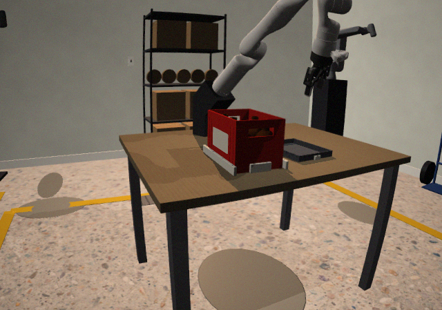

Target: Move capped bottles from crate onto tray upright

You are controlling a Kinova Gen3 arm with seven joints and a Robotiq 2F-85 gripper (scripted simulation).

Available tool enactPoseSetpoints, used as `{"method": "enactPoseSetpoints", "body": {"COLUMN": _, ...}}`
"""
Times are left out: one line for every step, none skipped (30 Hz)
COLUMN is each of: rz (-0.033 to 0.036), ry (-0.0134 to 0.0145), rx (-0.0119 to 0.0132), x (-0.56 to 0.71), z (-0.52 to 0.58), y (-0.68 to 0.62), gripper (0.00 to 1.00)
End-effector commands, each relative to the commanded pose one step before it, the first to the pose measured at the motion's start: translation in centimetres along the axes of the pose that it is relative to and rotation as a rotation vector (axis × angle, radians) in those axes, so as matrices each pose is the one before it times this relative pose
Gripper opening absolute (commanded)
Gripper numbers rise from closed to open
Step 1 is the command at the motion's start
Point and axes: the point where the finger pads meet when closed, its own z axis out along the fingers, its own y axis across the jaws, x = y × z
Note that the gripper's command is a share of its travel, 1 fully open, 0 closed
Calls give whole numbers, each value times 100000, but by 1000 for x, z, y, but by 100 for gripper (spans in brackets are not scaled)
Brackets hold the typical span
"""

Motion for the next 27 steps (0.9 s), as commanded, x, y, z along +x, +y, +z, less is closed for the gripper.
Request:
{"method": "enactPoseSetpoints", "body": {"rz": -4920, "ry": 522, "rx": -1479, "x": -780, "z": 714, "y": 275, "gripper": 100}}
{"method": "enactPoseSetpoints", "body": {"rz": -1182, "ry": 150, "rx": -467, "x": -191, "z": 229, "y": 149, "gripper": 100}}
{"method": "enactPoseSetpoints", "body": {"rz": -1182, "ry": 150, "rx": -467, "x": -193, "z": 229, "y": 145, "gripper": 100}}
{"method": "enactPoseSetpoints", "body": {"rz": -1182, "ry": 150, "rx": -467, "x": -195, "z": 230, "y": 142, "gripper": 100}}
{"method": "enactPoseSetpoints", "body": {"rz": 0, "ry": 0, "rx": 0, "x": 0, "z": 0, "y": 0, "gripper": 100}}
{"method": "enactPoseSetpoints", "body": {"rz": 0, "ry": 0, "rx": 0, "x": 0, "z": 0, "y": 0, "gripper": 100}}
{"method": "enactPoseSetpoints", "body": {"rz": 1144, "ry": 26, "rx": -33, "x": 83, "z": -65, "y": 238, "gripper": 100}}
{"method": "enactPoseSetpoints", "body": {"rz": -1184, "ry": 151, "rx": -462, "x": -238, "z": 189, "y": 137, "gripper": 100}}
{"method": "enactPoseSetpoints", "body": {"rz": -1184, "ry": 151, "rx": -462, "x": -239, "z": 190, "y": 133, "gripper": 100}}
{"method": "enactPoseSetpoints", "body": {"rz": -1184, "ry": 151, "rx": -462, "x": -241, "z": 190, "y": 130, "gripper": 100}}
{"method": "enactPoseSetpoints", "body": {"rz": -1184, "ry": 151, "rx": -462, "x": -243, "z": 190, "y": 126, "gripper": 100}}
{"method": "enactPoseSetpoints", "body": {"rz": -1184, "ry": 151, "rx": -462, "x": -245, "z": 190, "y": 122, "gripper": 100}}
{"method": "enactPoseSetpoints", "body": {"rz": -1184, "ry": 151, "rx": -462, "x": -247, "z": 191, "y": 118, "gripper": 100}}
{"method": "enactPoseSetpoints", "body": {"rz": -1184, "ry": 151, "rx": -462, "x": -248, "z": 191, "y": 115, "gripper": 100}}
{"method": "enactPoseSetpoints", "body": {"rz": -1184, "ry": 151, "rx": -462, "x": -250, "z": 191, "y": 111, "gripper": 100}}
{"method": "enactPoseSetpoints", "body": {"rz": -1184, "ry": 151, "rx": -462, "x": -251, "z": 191, "y": 107, "gripper": 100}}
{"method": "enactPoseSetpoints", "body": {"rz": -1184, "ry": 151, "rx": -462, "x": -253, "z": 191, "y": 103, "gripper": 100}}
{"method": "enactPoseSetpoints", "body": {"rz": -1184, "ry": 151, "rx": -462, "x": -254, "z": 191, "y": 99, "gripper": 100}}
{"method": "enactPoseSetpoints", "body": {"rz": -1184, "ry": 151, "rx": -462, "x": -256, "z": 191, "y": 95, "gripper": 100}}
{"method": "enactPoseSetpoints", "body": {"rz": -1184, "ry": 151, "rx": -462, "x": -257, "z": 191, "y": 91, "gripper": 100}}
{"method": "enactPoseSetpoints", "body": {"rz": -1184, "ry": 151, "rx": -462, "x": -259, "z": 191, "y": 87, "gripper": 100}}
{"method": "enactPoseSetpoints", "body": {"rz": 0, "ry": 0, "rx": 0, "x": 0, "z": 0, "y": 0, "gripper": 100}}
{"method": "enactPoseSetpoints", "body": {"rz": 0, "ry": 0, "rx": 0, "x": 0, "z": 0, "y": 0, "gripper": 100}}
{"method": "enactPoseSetpoints", "body": {"rz": -84, "ry": -134, "rx": 524, "x": 347, "z": 85, "y": -180, "gripper": 100}}
{"method": "enactPoseSetpoints", "body": {"rz": -1181, "ry": 149, "rx": -469, "x": -307, "z": 113, "y": 66, "gripper": 100}}
{"method": "enactPoseSetpoints", "body": {"rz": -1181, "ry": 149, "rx": -469, "x": -307, "z": 113, "y": 62, "gripper": 100}}
{"method": "enactPoseSetpoints", "body": {"rz": -1181, "ry": 149, "rx": -469, "x": -308, "z": 113, "y": 58, "gripper": 100}}
